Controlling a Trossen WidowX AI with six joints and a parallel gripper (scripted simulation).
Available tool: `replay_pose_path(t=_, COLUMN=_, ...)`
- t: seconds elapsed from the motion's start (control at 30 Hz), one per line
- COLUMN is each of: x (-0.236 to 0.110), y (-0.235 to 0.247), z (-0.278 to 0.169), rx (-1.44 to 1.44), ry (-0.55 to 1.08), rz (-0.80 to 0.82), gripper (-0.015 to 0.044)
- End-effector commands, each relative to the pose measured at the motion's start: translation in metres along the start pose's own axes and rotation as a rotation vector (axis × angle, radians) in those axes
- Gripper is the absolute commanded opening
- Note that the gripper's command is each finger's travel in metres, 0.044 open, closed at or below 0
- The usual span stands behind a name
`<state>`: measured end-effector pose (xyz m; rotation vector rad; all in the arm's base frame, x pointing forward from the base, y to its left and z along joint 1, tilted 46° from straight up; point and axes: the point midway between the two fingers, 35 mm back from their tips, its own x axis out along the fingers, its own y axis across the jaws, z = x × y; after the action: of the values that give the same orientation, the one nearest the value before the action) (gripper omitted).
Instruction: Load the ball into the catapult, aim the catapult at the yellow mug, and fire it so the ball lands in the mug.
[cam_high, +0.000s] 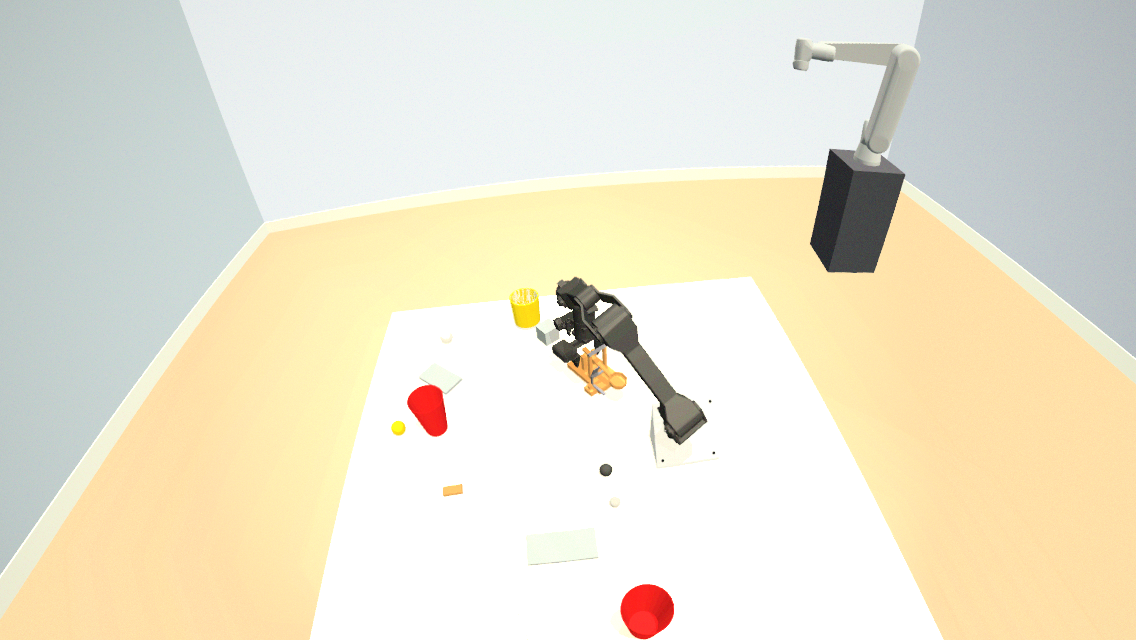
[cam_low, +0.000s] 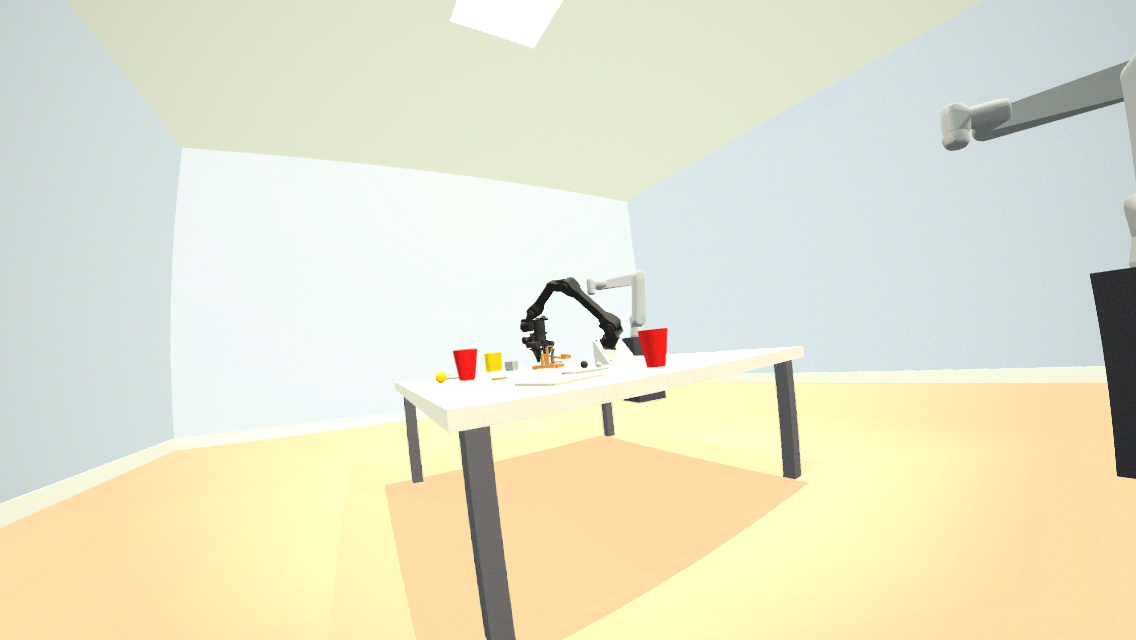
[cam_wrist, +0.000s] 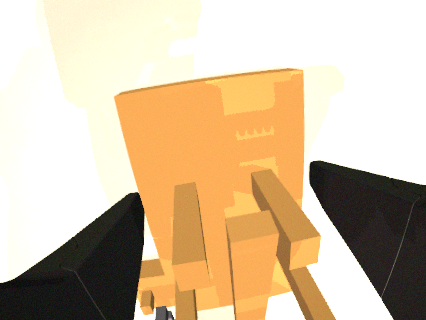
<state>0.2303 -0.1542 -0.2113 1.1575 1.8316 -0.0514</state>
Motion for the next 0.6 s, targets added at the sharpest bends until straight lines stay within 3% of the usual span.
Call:
replay_pose_path(t=0.0, x=0.000, y=0.000, z=0.000, rx=0.000, ry=-0.001, rz=0.000, gripper=0.0256)
replay_pose_path(t=0.13, x=0.000, y=0.000, z=0.000, rx=0.000, ry=-0.001, rz=0.000, gripper=0.0151)
replay_pose_path(t=0.37, x=-0.003, y=0.000, z=0.000, rx=0.000, ry=-0.001, rz=0.000, gripper=0.0085)
replay_pose_path(t=0.47, x=-0.039, y=-0.001, z=0.001, rx=0.001, ry=-0.001, rz=-0.002, gripper=0.0006)
replay_pose_path(t=0.57, x=-0.050, y=-0.001, z=0.000, rx=0.001, ry=-0.001, rz=-0.003, gripper=0.0000)
